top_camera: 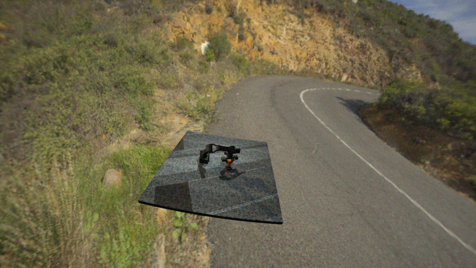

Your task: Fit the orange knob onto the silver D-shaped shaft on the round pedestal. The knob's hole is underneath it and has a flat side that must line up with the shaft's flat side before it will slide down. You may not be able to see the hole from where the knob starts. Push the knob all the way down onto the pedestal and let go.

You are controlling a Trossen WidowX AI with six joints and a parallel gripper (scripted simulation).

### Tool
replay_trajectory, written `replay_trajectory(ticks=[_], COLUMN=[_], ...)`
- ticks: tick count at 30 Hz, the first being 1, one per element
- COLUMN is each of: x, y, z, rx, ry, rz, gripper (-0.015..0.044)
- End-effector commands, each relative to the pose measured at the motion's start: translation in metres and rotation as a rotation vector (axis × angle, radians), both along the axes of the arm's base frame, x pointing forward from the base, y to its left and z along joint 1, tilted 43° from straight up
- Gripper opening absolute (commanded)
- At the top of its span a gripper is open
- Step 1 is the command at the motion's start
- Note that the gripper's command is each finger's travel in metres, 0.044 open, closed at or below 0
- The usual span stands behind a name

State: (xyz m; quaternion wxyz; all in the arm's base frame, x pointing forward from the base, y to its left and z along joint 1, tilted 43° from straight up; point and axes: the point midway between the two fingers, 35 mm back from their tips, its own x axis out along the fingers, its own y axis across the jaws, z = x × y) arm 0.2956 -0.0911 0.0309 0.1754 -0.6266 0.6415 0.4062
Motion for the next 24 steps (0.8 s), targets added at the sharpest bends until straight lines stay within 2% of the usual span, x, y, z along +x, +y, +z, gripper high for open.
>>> replay_trajectory(ticks=[1, 10, 24], x=[0.0014, 0.0044, 0.0067], y=[0.0018, 0.0005, -0.0013], z=[0.0029, 0.0021, 0.0004], rx=[-0.002, 0.028, 0.029], ry=[-0.003, 0.131, 0.135], rz=[0.001, 0.149, 0.154], gripper=[0.0, 0.0, 0.0])
